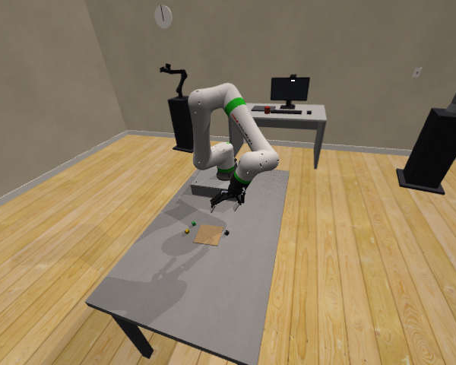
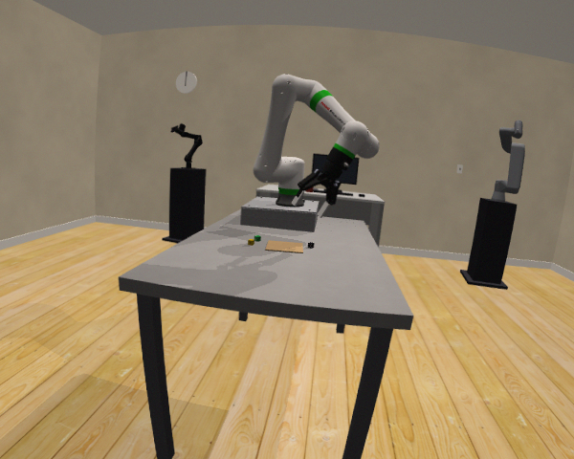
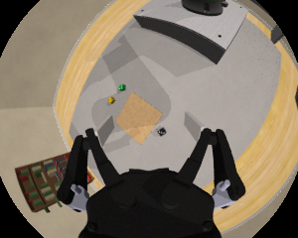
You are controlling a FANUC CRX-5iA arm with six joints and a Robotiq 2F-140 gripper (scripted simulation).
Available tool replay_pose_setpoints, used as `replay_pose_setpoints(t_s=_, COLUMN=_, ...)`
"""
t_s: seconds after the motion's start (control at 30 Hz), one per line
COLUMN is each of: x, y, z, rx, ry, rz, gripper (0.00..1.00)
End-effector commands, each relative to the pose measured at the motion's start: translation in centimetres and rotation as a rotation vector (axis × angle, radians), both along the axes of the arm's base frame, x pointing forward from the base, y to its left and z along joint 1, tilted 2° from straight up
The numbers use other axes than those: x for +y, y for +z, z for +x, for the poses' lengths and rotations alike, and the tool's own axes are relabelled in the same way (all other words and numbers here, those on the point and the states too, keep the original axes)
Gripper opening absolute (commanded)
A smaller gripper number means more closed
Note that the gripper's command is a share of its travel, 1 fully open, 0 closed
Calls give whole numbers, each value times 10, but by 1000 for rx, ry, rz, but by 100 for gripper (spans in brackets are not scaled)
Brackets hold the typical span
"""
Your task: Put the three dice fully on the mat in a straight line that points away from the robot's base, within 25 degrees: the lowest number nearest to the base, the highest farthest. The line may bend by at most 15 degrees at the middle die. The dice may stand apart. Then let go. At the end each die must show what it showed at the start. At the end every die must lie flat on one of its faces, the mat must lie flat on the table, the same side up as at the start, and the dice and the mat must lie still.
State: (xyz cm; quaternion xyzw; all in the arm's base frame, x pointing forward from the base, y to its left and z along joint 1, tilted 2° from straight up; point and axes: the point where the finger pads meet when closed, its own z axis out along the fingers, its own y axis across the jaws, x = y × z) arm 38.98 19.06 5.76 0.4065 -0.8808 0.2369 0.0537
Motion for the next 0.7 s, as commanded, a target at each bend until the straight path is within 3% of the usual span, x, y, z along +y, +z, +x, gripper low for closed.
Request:
replay_pose_setpoints(t_s=0.0, x=-16, y=-2, z=14, rx=-28, ry=-160, rz=63, gripper=100)
replay_pose_setpoints(t_s=0.67, x=-97, y=1, z=72, rx=-172, ry=-863, rz=302, gripper=100)
